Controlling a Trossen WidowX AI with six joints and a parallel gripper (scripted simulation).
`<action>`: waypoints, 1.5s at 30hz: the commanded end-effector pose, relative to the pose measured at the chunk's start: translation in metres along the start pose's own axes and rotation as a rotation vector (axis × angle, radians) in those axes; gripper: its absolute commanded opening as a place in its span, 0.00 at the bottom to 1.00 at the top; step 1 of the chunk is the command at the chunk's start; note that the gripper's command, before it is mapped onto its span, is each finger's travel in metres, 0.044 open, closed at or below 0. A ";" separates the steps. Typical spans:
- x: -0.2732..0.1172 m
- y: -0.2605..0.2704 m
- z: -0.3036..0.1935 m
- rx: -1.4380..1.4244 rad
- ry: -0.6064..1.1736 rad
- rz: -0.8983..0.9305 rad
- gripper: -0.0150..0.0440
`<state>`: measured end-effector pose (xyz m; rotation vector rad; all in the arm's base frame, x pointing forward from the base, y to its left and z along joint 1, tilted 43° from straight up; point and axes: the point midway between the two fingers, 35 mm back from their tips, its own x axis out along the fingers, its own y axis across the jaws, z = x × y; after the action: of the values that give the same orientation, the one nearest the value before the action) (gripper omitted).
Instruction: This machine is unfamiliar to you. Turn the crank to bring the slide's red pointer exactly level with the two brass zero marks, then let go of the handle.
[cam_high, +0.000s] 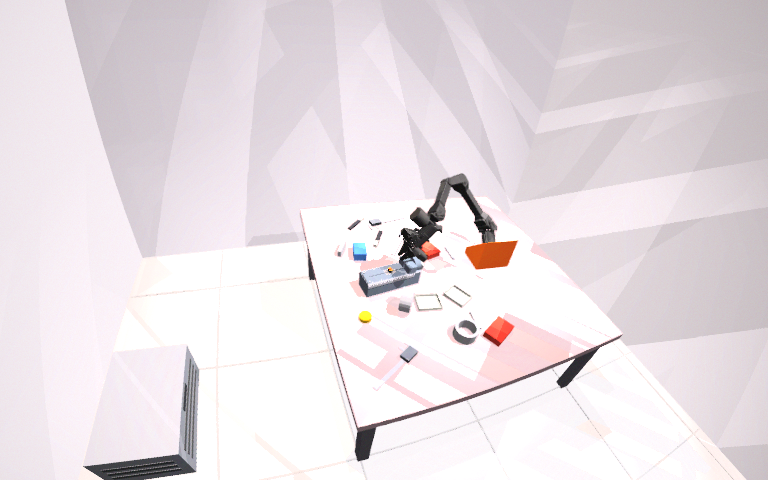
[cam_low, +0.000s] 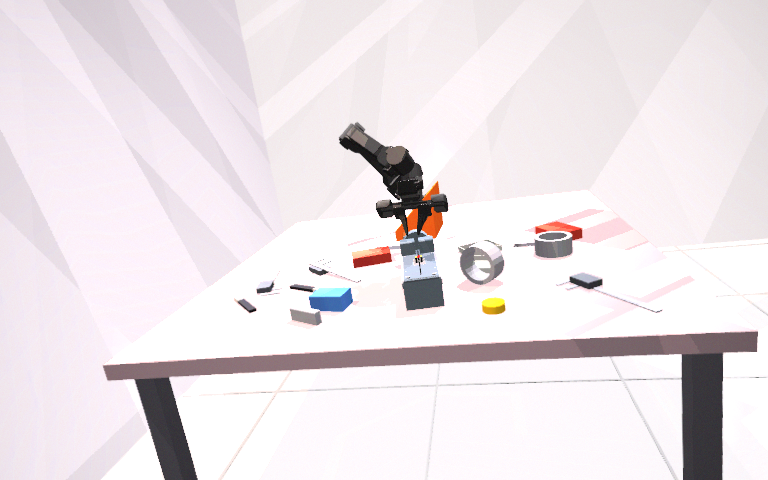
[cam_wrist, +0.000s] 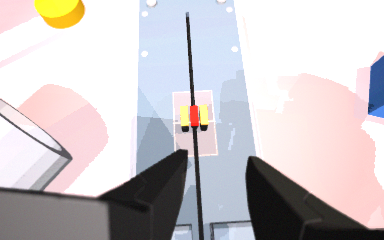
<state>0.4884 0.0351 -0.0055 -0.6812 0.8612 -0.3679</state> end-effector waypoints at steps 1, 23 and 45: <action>0.000 0.000 0.000 0.000 0.000 -0.001 0.61; -0.046 0.000 0.039 0.001 0.000 0.002 1.00; -0.046 0.000 0.039 0.001 0.000 0.002 1.00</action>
<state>0.4917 0.0770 0.0390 -0.6791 0.8615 -0.3621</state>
